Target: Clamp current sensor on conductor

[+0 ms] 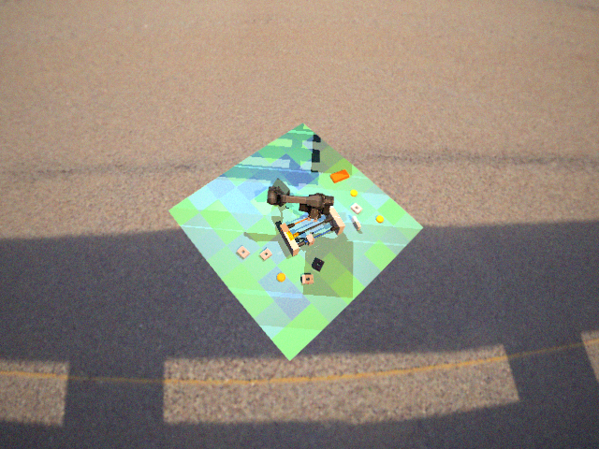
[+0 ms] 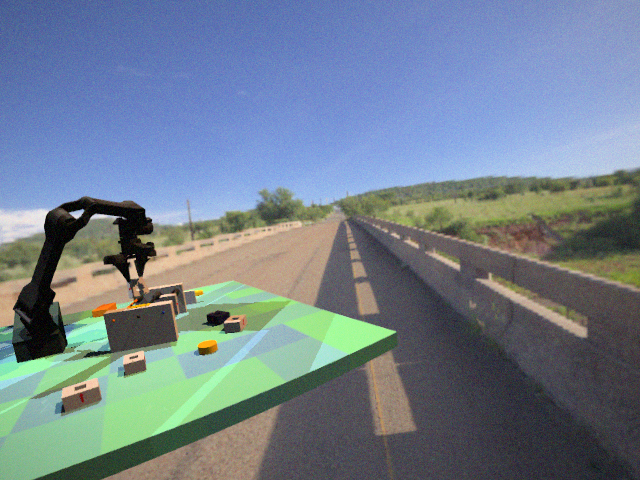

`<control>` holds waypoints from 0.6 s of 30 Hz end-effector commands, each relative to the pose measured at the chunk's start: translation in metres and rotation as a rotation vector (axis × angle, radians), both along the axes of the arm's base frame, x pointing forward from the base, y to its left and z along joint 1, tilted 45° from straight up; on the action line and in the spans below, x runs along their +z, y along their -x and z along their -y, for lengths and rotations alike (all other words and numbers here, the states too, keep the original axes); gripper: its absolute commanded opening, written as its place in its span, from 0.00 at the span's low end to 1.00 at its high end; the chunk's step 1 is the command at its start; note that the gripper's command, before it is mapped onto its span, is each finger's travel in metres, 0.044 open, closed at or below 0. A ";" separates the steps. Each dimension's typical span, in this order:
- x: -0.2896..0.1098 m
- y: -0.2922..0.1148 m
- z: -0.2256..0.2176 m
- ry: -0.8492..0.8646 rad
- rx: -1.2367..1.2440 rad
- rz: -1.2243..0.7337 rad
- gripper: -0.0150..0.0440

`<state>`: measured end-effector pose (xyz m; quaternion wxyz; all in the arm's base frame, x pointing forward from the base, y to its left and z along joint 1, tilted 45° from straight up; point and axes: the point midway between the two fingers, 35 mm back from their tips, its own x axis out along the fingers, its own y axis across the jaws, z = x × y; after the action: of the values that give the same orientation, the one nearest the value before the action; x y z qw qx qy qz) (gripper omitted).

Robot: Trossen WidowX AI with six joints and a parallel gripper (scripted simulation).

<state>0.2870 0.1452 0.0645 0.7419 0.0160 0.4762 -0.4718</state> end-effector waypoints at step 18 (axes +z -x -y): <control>0.007 -0.038 0.011 -0.073 -0.573 0.560 0.25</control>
<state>0.3193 0.1351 0.0703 0.6915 0.2700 0.2809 -0.6083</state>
